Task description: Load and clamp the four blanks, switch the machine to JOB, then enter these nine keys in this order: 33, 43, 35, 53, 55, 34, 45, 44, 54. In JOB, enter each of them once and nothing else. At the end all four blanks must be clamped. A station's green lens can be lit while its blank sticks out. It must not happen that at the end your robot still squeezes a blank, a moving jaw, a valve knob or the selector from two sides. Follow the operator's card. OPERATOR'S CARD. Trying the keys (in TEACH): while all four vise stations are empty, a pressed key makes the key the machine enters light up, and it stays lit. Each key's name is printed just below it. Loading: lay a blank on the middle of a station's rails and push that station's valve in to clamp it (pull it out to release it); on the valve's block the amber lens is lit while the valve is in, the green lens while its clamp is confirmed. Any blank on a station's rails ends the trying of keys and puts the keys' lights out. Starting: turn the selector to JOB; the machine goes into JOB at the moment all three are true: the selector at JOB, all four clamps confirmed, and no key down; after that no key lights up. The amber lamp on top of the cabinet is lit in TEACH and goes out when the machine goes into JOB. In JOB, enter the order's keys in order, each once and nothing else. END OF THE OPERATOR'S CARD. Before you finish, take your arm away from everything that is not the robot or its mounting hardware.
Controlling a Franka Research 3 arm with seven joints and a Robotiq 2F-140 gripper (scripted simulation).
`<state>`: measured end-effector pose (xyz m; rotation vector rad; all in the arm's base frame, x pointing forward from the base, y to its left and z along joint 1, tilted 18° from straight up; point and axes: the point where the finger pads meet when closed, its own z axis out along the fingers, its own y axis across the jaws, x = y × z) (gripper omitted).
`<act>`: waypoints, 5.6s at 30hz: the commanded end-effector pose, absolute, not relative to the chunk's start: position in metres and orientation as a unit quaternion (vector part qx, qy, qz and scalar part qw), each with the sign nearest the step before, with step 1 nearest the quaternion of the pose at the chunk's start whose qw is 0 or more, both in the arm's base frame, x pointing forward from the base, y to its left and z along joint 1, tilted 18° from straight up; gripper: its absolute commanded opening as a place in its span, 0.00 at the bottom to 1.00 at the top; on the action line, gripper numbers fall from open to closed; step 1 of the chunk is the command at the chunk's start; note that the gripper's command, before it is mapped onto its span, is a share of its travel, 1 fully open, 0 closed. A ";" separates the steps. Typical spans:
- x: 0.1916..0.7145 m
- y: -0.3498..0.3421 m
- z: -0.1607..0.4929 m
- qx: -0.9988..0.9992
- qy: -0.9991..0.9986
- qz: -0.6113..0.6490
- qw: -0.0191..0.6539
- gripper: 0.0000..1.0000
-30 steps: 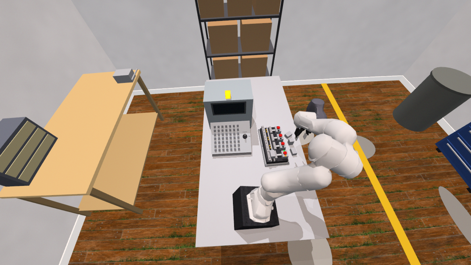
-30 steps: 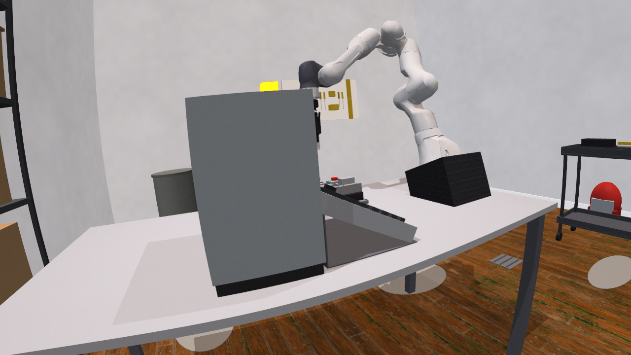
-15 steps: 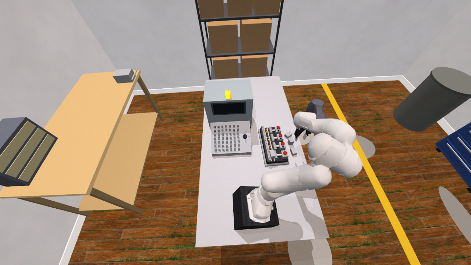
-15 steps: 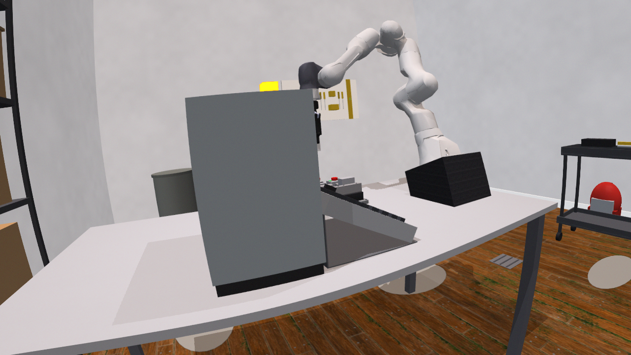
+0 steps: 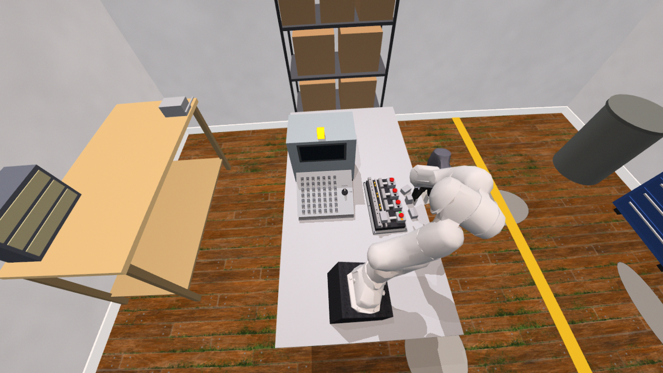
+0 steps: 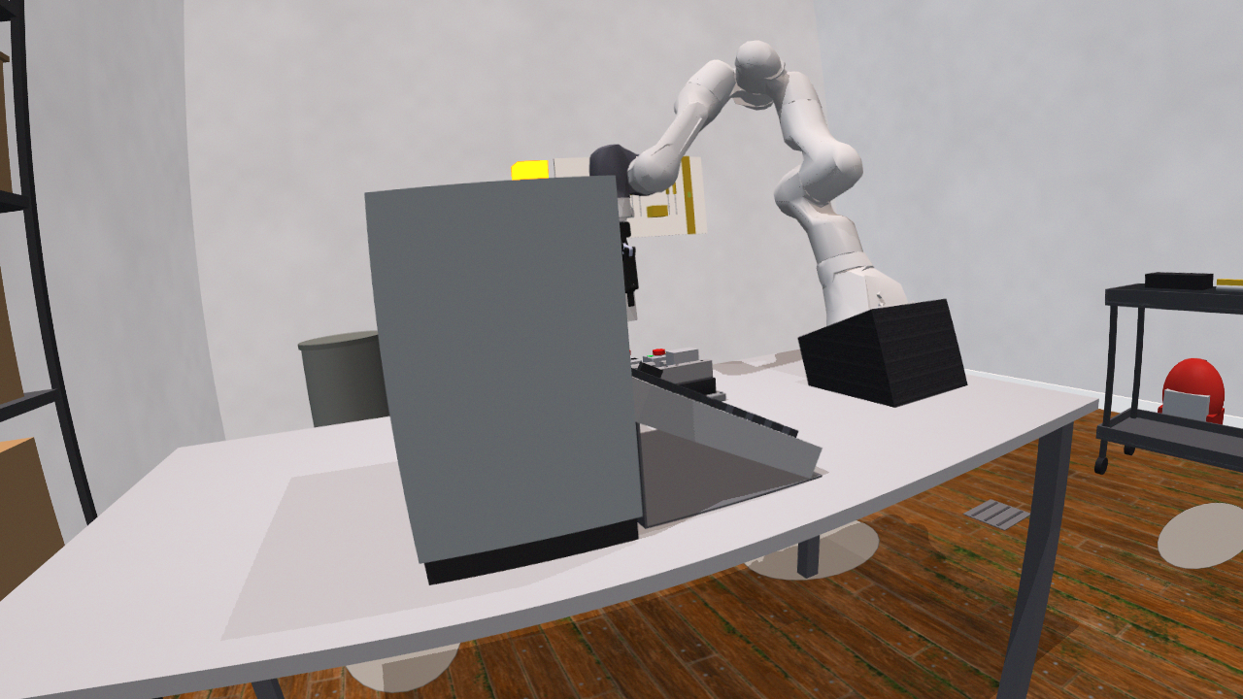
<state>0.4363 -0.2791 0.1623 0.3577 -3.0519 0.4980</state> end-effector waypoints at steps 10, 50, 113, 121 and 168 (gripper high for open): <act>0.449 -0.297 0.110 0.120 -0.980 0.160 -0.001 0.40; 0.452 -0.318 0.049 0.120 -0.980 0.160 -0.001 0.40; 0.454 -0.318 0.049 0.120 -0.980 0.160 -0.001 0.40; 0.454 -0.318 0.049 0.120 -0.980 0.160 -0.001 0.40; 0.453 -0.318 0.049 0.120 -0.980 0.160 -0.001 0.40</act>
